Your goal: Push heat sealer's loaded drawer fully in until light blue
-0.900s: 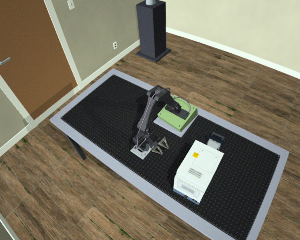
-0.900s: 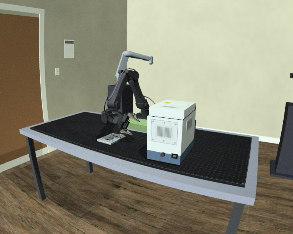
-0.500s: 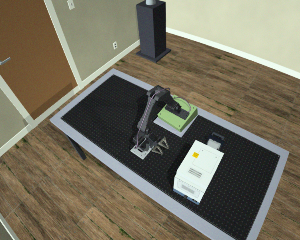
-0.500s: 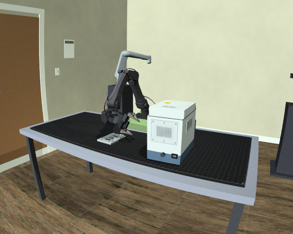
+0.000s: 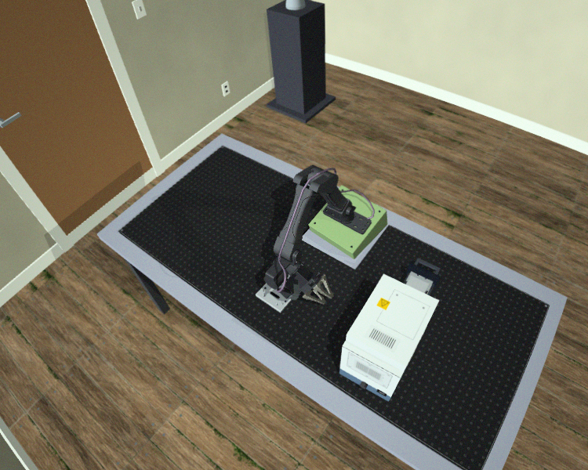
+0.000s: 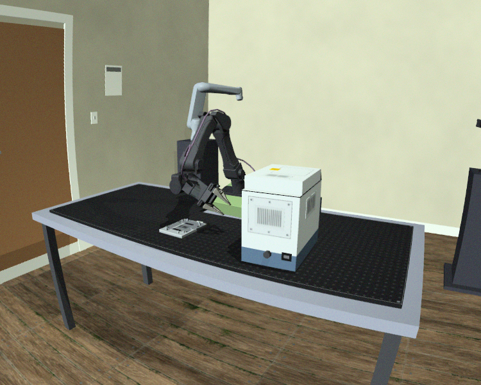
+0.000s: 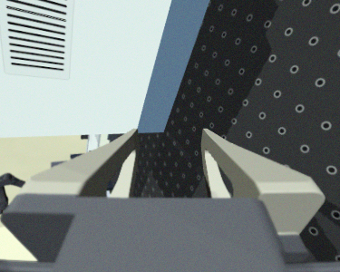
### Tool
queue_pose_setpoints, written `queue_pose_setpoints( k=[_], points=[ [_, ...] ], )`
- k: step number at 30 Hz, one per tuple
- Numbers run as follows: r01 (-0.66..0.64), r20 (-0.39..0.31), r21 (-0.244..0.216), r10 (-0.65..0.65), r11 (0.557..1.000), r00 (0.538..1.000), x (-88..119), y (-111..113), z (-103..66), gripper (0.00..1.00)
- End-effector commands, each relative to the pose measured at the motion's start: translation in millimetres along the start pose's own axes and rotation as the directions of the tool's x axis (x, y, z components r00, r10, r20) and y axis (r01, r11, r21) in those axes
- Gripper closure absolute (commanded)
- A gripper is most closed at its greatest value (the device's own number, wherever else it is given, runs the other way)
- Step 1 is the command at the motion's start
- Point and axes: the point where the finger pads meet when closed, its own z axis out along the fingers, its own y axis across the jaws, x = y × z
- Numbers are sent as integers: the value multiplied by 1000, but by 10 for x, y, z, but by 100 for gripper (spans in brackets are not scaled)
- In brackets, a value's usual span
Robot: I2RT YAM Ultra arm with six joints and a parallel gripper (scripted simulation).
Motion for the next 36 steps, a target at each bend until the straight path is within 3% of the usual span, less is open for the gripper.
queue_pose_setpoints(
  k=[1,5,7,11,15,16,18,21,22,24,26,29,30,32,34,36],
  points=[
    [148,8,78,-149,986,989,-272,109,6,55],
    [255,-11,150,-256,955,967,-409,196,57,55],
    [255,-11,150,-256,955,967,-409,196,57,55],
    [355,-26,221,-358,908,933,-543,294,94,55],
    [323,-41,218,-322,921,946,-610,272,210,55],
    [374,-24,242,-380,895,925,-698,410,138,55],
    [427,-30,278,-437,860,899,-762,469,146,55],
    [400,-50,273,-403,875,914,-774,417,243,55],
    [453,-29,299,-466,840,884,-868,567,160,55],
    [453,-29,299,-466,840,884,-868,567,160,55],
    [492,-30,335,-512,804,858,-928,628,163,55],
    [459,-62,324,-466,827,883,-906,579,264,55],
    [511,-27,355,-538,783,843,-1040,747,170,55],
    [543,-25,391,-581,743,813,-1095,811,168,55],
    [544,-24,392,-583,742,812,-1146,873,168,55],
    [516,-57,377,-536,769,842,-1085,775,269,55]
  ],
)
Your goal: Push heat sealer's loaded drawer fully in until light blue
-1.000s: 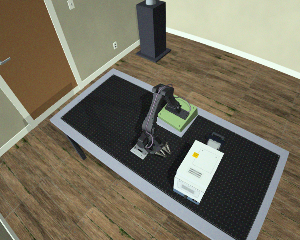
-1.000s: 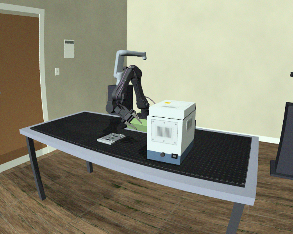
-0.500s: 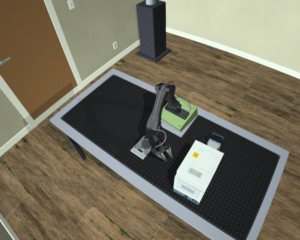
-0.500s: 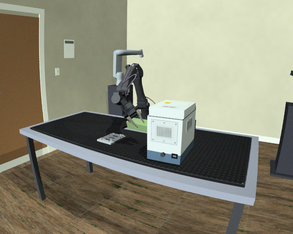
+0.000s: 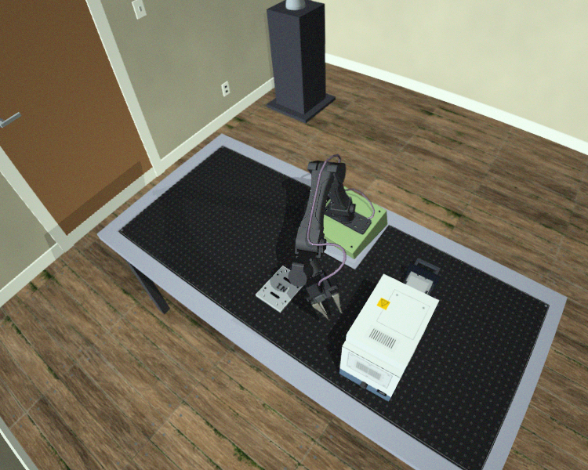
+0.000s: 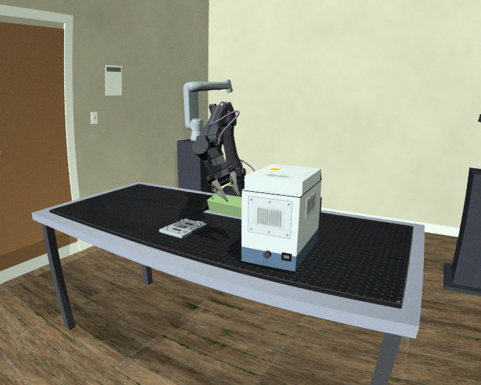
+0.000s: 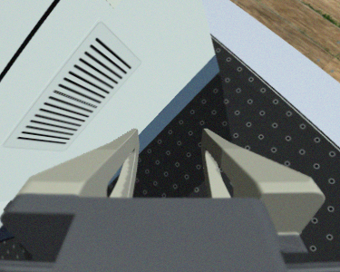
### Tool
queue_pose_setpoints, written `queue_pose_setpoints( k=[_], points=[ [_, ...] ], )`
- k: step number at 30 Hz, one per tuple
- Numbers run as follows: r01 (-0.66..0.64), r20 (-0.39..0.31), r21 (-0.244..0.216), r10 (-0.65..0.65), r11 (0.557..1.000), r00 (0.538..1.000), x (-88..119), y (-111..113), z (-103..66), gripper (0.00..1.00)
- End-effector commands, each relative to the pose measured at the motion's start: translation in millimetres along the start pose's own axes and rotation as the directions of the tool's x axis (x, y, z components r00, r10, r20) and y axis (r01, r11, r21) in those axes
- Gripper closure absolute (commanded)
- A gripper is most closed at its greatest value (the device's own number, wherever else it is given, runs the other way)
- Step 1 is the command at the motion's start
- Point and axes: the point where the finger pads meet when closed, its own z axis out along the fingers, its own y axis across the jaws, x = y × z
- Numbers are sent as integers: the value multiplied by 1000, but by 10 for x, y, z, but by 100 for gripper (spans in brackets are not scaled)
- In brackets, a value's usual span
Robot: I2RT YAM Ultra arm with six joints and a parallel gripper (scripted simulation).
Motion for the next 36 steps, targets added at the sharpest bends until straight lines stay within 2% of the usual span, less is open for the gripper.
queue_pose_setpoints(
  k=[1,2,3,5,6,7,8,9,10,11,12,13,14,17,18,19,20,22,23,24,27,28,29,31,32,33,34,36],
  points=[
    [81,75,68,-86,994,993,-373,24,-153,55],
    [101,87,90,-109,991,990,-412,37,-165,55],
    [105,64,98,-111,990,992,-274,55,-96,55],
    [105,64,98,-111,990,992,-274,55,-96,55],
    [120,99,112,-132,986,986,-487,64,-186,55],
    [93,48,92,-98,991,994,-367,43,-57,55],
    [86,49,92,-91,992,995,-405,55,-65,55],
    [135,113,134,-150,982,982,-597,104,-220,55],
    [151,120,155,-170,976,978,-601,117,-218,55],
    [156,103,164,-174,974,979,-495,130,-159,55],
    [168,138,179,-193,970,971,-706,147,-262,55],
    [167,138,178,-193,970,971,-741,161,-274,55],
    [148,93,159,-164,976,982,-640,144,-160,55],
    [136,90,156,-151,978,984,-709,167,-162,55],
    [174,155,200,-207,964,966,-896,224,-335,55],
    [183,135,210,-214,960,967,-766,230,-258,55],
    [194,146,229,-230,954,962,-793,244,-270,55],
    [194,146,229,-230,954,962,-793,244,-270,55],
    [201,181,244,-248,949,952,-998,271,-387,55],
    [185,132,222,-218,957,967,-884,241,-237,55],
    [176,134,221,-208,959,969,-977,283,-278,55],
    [203,199,266,-260,942,945,-1157,345,-468,55],
    [214,208,282,-277,935,938,-1189,361,-487,55],
    [203,189,272,-259,941,947,-1191,396,-506,55],
    [196,159,260,-243,946,957,-1132,356,-360,55],
    [196,159,260,-243,946,957,-1132,356,-360,55],
    [218,224,305,-292,927,930,-1308,419,-560,55],
    [216,205,302,-284,929,937,-1302,446,-569,55]
  ],
)
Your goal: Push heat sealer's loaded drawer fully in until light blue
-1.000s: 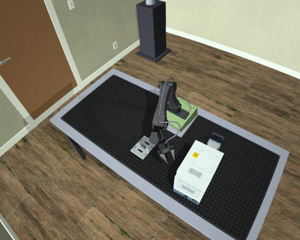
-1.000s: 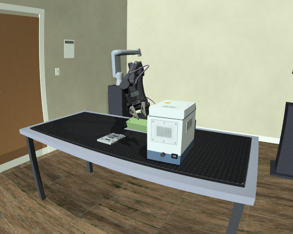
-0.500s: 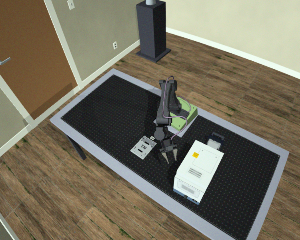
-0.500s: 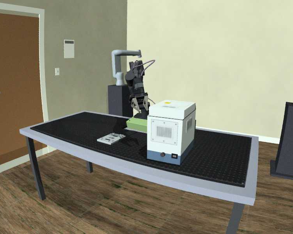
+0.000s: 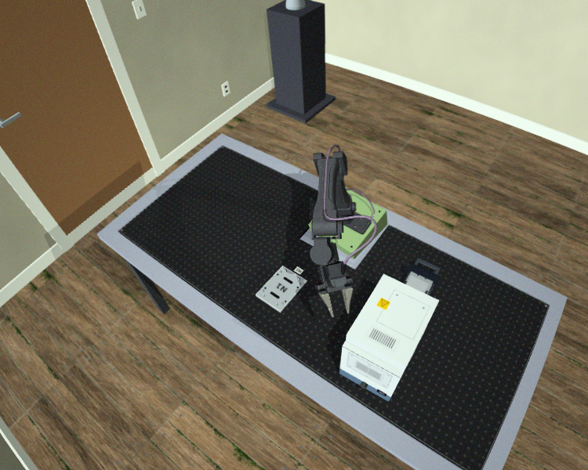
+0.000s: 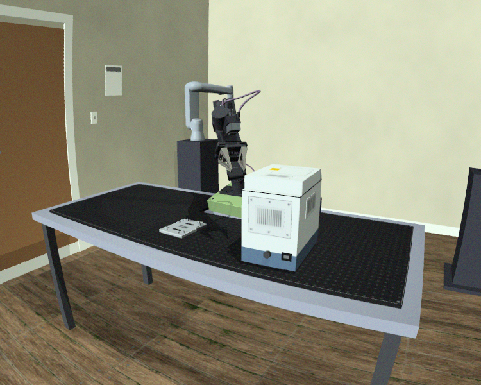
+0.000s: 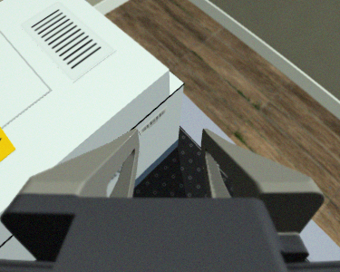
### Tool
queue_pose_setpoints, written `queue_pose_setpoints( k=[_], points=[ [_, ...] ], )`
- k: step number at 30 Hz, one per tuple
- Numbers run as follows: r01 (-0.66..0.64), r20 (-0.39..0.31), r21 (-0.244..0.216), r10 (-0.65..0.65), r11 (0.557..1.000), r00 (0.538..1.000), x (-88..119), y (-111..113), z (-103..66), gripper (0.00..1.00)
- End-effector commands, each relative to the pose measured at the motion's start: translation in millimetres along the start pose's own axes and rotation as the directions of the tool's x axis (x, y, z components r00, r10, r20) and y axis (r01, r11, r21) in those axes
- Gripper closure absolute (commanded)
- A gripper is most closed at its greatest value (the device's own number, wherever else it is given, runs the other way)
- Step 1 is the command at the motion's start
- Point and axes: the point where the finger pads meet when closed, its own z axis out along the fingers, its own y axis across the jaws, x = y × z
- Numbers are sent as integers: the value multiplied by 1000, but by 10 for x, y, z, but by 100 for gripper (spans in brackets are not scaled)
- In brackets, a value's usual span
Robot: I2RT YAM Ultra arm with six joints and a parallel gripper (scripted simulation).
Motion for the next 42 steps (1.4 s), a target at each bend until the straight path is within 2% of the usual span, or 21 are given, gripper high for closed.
queue_pose_setpoints(
  k=[1,3,4,5,7,11,12,13,17,20,21,23,27,28,29,33,34,35,37,38,42],
  points=[
    [18,23,24,-19,1000,1000,-210,1,-50,55],
    [18,23,24,-19,1000,1000,-210,1,-50,55],
    [44,33,-14,-44,999,998,-224,51,-48,55],
    [55,36,-27,-54,998,998,-242,106,-46,55],
    [57,49,-4,-57,998,997,-323,145,-126,55],
    [43,65,-1,-43,999,997,-425,285,-194,55],
    [82,83,-36,-78,996,993,-449,352,-199,55],
    [81,78,-21,-79,997,994,-456,358,-201,55],
    [65,78,-23,-63,998,995,-518,502,-218,55],
    [64,78,-23,-62,998,995,-521,510,-219,55],
    [102,98,-58,-96,993,991,-542,572,-227,55],
    [98,93,-44,-93,994,991,-564,619,-236,55],
    [85,90,-47,-81,995,993,-603,737,-244,55],
    [124,121,-78,-114,989,986,-648,798,-268,55],
    [122,110,-67,-115,990,987,-639,811,-272,55],
    [106,99,-71,-99,992,990,-663,960,-259,55],
    [145,99,-110,-134,983,986,-637,1036,-209,55],
    [151,102,-118,-140,981,985,-644,1078,-213,55],
    [151,102,-118,-140,981,985,-644,1078,-213,55],
    [146,98,-103,-136,984,986,-651,1088,-221,55],
    [135,95,-105,-125,985,988,-677,1245,-232,55]
  ],
)
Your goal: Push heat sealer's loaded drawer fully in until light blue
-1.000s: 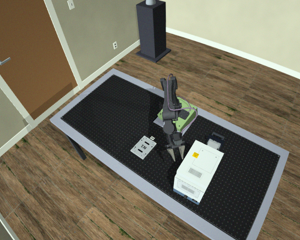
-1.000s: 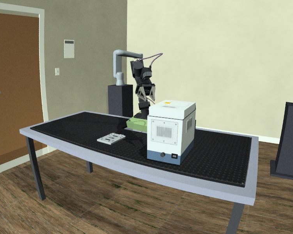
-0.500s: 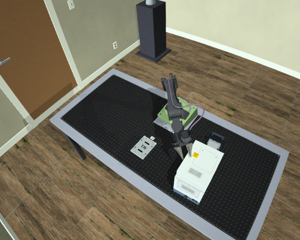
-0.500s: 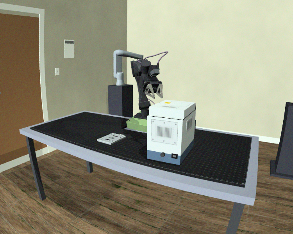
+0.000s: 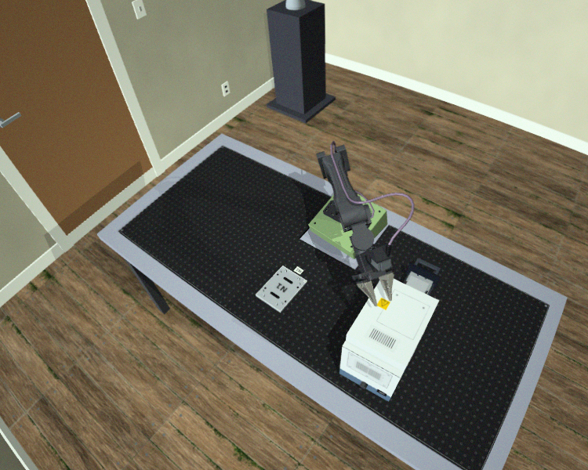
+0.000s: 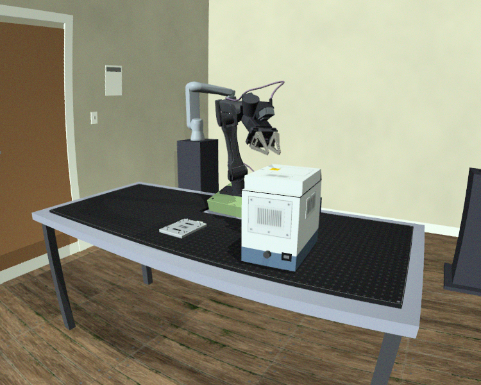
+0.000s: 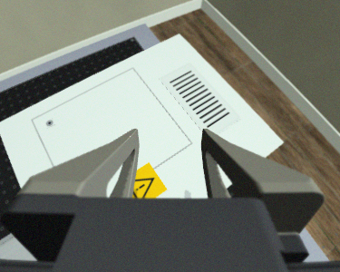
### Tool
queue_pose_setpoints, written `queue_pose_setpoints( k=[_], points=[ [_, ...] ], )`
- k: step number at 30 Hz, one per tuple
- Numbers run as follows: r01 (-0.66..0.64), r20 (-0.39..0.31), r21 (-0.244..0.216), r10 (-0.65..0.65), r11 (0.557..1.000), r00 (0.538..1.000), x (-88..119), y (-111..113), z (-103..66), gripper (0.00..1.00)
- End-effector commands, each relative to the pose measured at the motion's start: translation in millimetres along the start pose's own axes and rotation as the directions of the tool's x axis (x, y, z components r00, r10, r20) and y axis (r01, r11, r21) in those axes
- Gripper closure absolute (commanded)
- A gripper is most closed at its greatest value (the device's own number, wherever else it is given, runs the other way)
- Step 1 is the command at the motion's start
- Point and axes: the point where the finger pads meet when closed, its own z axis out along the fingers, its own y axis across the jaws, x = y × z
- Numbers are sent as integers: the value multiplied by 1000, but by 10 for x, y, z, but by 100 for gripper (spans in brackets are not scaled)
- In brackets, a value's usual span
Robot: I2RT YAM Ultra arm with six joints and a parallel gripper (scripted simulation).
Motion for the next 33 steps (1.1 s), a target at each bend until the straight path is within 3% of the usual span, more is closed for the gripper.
queue_pose_setpoints(
  k=[1,8,10,12,13,18,19,20,25,26,27,33],
  points=[
    [35,26,-35,-34,999,999,-169,161,-46,55],
    [26,19,-33,-25,999,999,-232,415,-37,55],
    [58,16,-93,-56,994,998,-246,525,-37,55],
    [58,16,-93,-56,994,998,-246,525,-37,55],
    [43,42,-67,-40,997,998,-341,494,-177,55],
    [42,29,-72,-40,997,999,-281,715,-122,55],
    [61,9,-119,-60,991,998,-263,799,-31,55],
    [76,9,-136,-76,988,997,-266,846,-33,55],
    [62,15,-116,-60,991,998,-290,999,-100,55],
    [85,4,-165,-86,983,996,-274,1088,-44,55],
    [98,3,-177,-100,979,995,-275,1128,-47,55],
    [83,10,-157,-82,984,997,-297,1234,-133,55]
  ],
)
